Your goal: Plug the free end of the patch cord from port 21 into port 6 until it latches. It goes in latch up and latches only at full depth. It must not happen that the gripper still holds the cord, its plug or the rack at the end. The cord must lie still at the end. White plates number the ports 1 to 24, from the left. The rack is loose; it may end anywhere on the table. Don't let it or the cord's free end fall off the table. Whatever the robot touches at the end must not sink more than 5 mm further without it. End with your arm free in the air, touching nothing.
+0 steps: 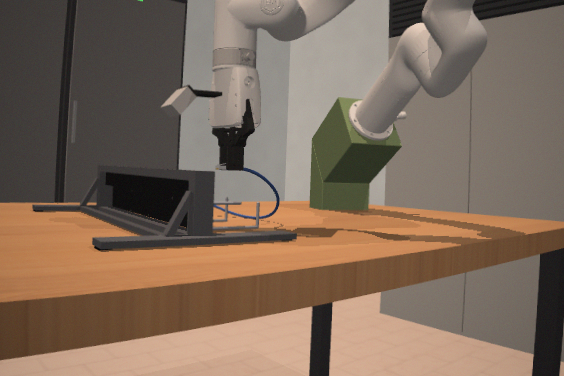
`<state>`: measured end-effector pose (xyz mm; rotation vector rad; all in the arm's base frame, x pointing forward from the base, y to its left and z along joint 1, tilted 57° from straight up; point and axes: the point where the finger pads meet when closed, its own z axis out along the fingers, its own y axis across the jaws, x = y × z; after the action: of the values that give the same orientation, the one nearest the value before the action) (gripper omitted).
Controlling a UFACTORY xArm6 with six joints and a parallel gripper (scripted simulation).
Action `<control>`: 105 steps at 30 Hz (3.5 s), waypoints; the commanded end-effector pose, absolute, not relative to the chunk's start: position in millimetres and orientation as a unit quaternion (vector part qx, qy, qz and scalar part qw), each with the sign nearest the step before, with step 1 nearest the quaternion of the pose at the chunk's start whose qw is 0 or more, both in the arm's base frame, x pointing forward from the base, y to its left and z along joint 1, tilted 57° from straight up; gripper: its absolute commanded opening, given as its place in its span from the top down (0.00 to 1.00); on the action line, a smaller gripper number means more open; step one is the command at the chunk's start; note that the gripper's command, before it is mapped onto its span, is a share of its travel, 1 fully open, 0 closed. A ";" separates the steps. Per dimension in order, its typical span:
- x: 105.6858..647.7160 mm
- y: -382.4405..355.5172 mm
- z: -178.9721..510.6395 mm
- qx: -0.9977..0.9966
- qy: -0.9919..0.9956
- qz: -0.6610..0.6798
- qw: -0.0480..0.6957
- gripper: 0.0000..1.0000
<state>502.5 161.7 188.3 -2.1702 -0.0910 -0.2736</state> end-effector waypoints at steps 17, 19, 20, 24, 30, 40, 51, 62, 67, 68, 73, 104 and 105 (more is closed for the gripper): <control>509.7 156.7 188.1 -0.882 -0.015 -0.101 0.461 1.00; 509.7 156.6 188.1 -0.882 -0.015 -0.101 0.461 1.00; 509.7 156.6 188.1 -0.882 -0.015 -0.101 0.461 1.00; 509.7 156.6 188.1 -0.882 -0.015 -0.101 0.461 1.00; 509.7 156.6 188.1 -0.882 -0.015 -0.101 0.461 1.00; 510.2 156.9 188.0 -0.882 -0.015 -0.101 0.461 1.00; 518.9 162.2 186.0 -0.881 -0.015 -0.100 0.461 1.00; 532.3 170.3 183.1 -0.881 -0.015 -0.100 0.461 1.00; 539.1 174.4 181.6 -0.881 -0.015 -0.100 0.461 1.00; 540.2 175.1 181.4 -0.881 -0.015 -0.100 0.461 1.00; 543.9 177.3 180.6 -0.881 -0.015 -0.100 0.461 1.00; 550.0 178.7 180.7 -0.881 -0.015 -0.101 0.461 1.00; 551.1 178.6 180.9 -0.881 -0.015 -0.101 0.461 1.00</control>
<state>547.9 179.8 179.3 -2.1678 -0.0382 -0.2440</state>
